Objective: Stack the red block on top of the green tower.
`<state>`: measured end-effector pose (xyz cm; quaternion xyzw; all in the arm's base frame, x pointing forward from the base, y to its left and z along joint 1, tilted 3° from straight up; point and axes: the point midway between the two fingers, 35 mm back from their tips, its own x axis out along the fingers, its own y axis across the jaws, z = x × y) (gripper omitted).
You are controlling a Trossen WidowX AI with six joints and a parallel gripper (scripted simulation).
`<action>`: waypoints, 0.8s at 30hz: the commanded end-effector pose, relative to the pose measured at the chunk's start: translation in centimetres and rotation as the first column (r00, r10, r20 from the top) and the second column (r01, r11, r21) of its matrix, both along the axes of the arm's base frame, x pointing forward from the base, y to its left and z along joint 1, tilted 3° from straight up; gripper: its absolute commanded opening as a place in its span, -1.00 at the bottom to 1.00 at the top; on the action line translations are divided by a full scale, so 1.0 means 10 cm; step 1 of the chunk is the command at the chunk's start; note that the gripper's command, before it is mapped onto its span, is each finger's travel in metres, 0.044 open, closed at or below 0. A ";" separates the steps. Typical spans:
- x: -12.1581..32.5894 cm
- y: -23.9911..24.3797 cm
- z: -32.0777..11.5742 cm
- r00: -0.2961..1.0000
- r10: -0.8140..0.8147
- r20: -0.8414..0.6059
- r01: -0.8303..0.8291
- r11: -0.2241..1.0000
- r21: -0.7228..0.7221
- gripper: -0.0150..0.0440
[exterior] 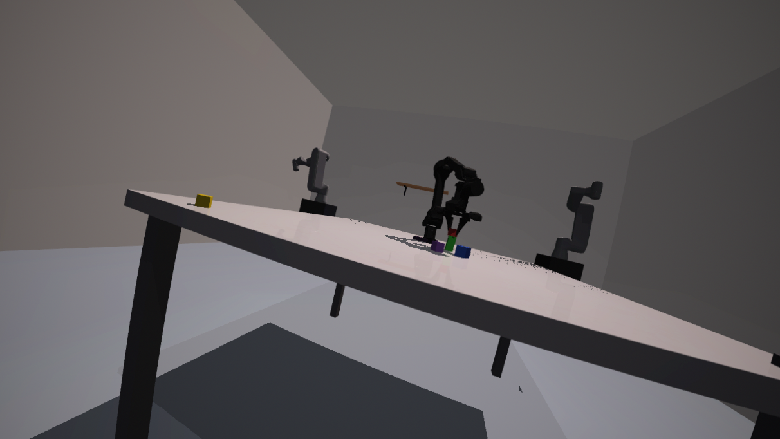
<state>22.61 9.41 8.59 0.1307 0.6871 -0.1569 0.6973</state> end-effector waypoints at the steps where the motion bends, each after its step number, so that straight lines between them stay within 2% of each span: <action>1: 0.00 0.00 -0.01 1.000 -0.006 -0.002 0.006 1.000 0.002 -0.49; 16: 0.00 0.01 0.03 1.000 -0.006 -0.002 0.006 1.000 0.002 -0.49; 24: 0.00 0.00 0.00 1.000 0.000 -0.001 0.000 1.000 0.000 0.22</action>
